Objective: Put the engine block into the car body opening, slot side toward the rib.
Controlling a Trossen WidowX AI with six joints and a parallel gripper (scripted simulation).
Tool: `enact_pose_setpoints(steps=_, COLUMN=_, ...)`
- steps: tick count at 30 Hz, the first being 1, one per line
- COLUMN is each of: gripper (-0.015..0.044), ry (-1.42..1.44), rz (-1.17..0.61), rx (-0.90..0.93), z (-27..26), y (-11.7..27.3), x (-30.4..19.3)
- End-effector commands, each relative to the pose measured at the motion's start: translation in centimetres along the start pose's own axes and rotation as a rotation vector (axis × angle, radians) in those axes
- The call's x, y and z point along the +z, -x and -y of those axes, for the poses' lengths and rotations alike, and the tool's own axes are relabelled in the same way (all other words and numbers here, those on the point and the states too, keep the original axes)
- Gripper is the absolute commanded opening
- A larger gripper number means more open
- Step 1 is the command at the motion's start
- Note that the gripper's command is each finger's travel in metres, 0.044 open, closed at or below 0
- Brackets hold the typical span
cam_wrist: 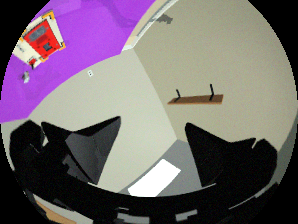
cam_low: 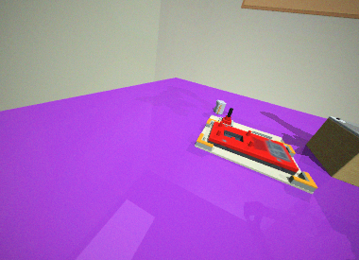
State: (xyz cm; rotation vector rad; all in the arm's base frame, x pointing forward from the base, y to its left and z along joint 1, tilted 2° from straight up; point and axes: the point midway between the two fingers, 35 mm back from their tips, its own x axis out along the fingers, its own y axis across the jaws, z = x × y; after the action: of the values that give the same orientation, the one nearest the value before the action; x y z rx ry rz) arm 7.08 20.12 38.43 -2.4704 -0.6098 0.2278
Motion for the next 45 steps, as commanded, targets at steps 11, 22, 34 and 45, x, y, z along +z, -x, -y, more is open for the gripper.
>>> enact_pose_setpoints(steps=11, gripper=0.044, ry=-0.012, rz=-0.01, rx=0.082, z=-0.5, y=-2.1, x=0.4)
enact_pose_setpoints(steps=22, gripper=0.044, ry=-0.052, rz=-0.003, rx=0.216, z=-1.9, y=-5.9, x=1.1)
enact_pose_setpoints(steps=34, gripper=0.044, ry=-0.17, rz=0.016, rx=0.354, z=-3.9, y=-10.3, x=2.0)
enact_pose_setpoints(steps=45, gripper=0.044, ry=-0.295, rz=0.009, rx=0.507, z=-7.0, y=-14.6, x=2.3)
